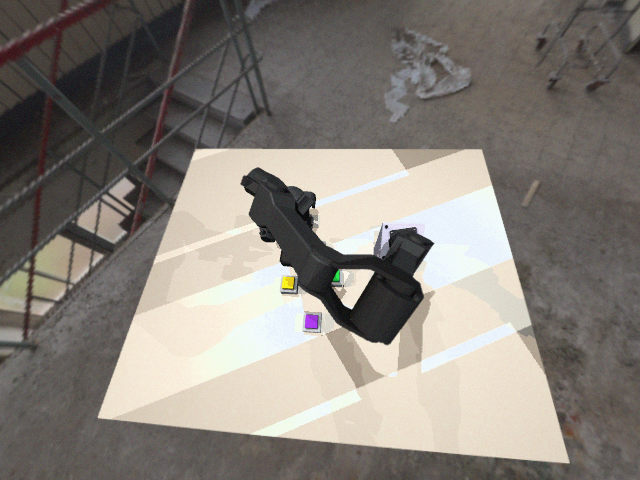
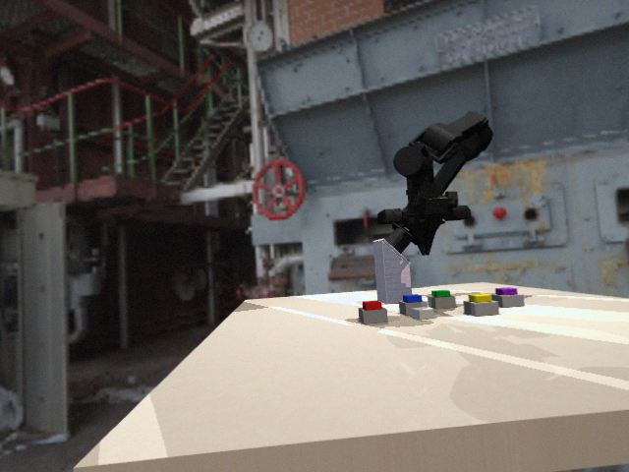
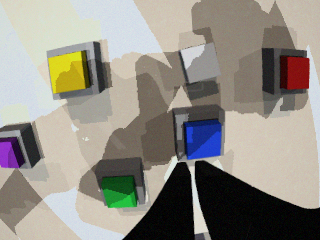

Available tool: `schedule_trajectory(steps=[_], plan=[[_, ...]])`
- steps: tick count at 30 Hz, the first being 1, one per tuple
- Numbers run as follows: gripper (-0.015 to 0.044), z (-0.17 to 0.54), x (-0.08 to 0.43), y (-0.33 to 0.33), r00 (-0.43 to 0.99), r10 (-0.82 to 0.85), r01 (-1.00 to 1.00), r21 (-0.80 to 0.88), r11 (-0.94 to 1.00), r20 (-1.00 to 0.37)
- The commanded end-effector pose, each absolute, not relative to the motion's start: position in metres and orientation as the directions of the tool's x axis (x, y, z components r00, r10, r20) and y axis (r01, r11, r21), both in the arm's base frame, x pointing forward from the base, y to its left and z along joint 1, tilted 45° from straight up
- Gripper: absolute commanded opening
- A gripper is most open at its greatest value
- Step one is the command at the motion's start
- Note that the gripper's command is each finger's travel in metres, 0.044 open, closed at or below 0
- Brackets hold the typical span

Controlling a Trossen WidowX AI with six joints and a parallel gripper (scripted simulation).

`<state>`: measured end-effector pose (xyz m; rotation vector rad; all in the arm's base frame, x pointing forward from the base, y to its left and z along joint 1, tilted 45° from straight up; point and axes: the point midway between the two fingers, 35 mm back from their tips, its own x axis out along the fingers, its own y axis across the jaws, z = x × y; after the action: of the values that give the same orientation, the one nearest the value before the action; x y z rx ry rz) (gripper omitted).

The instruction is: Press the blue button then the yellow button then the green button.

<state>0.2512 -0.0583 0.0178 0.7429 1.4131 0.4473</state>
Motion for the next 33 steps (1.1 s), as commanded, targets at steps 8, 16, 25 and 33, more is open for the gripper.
schedule_trajectory(steps=[8, 16, 25, 33], plan=[[0.002, 0.08, 0.307, -0.007, 0.14, 0.695, 0.12, 0.708, 0.696, -0.706], [0.002, 0.037, 0.316, 0.037, 0.141, 0.697, 0.119, 0.711, 0.693, -0.703], [0.002, 0.032, 0.317, 0.042, 0.141, 0.697, 0.119, 0.711, 0.693, -0.703], [0.002, 0.023, 0.319, 0.051, 0.141, 0.697, 0.119, 0.711, 0.693, -0.703]])
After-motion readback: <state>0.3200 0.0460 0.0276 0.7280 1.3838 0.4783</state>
